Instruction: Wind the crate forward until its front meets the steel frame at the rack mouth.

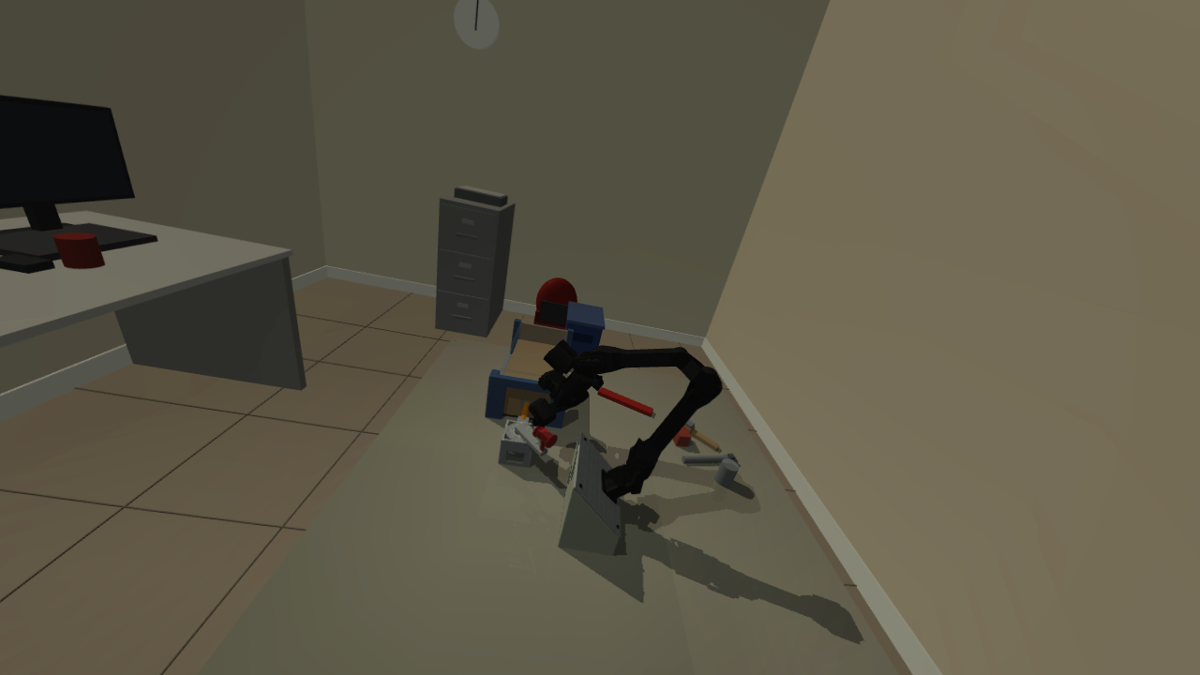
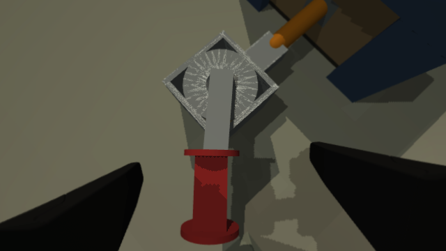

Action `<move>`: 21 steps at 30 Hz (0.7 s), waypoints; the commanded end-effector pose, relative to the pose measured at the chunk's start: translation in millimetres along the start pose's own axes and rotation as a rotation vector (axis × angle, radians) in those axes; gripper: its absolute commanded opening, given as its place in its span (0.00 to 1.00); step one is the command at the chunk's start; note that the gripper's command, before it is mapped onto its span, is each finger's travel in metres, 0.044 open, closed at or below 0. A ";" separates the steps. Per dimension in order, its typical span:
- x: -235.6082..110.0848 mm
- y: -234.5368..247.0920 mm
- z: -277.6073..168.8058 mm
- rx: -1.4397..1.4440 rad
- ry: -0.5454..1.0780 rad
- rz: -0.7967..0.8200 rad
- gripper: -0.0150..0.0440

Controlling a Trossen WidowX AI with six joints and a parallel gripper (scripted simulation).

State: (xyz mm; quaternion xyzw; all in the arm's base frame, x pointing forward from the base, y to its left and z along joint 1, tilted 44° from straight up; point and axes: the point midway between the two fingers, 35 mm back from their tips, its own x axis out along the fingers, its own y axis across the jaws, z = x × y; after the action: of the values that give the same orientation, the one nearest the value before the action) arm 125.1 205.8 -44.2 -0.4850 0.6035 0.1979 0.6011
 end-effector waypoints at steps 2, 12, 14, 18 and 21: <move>-9.4 0.1 1.7 0.005 0.007 0.003 1.00; -43.6 1.6 -4.7 0.005 0.008 0.004 1.00; -62.2 1.8 -10.1 0.004 0.010 0.004 1.00; -69.8 1.8 -12.7 0.004 0.010 0.004 1.00; -61.3 2.1 1.9 -0.003 0.032 -0.003 1.00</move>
State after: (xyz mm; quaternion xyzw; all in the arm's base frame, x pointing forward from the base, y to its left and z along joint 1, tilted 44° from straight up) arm 107.9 222.8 13.9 -0.4859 0.6057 0.1969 0.5986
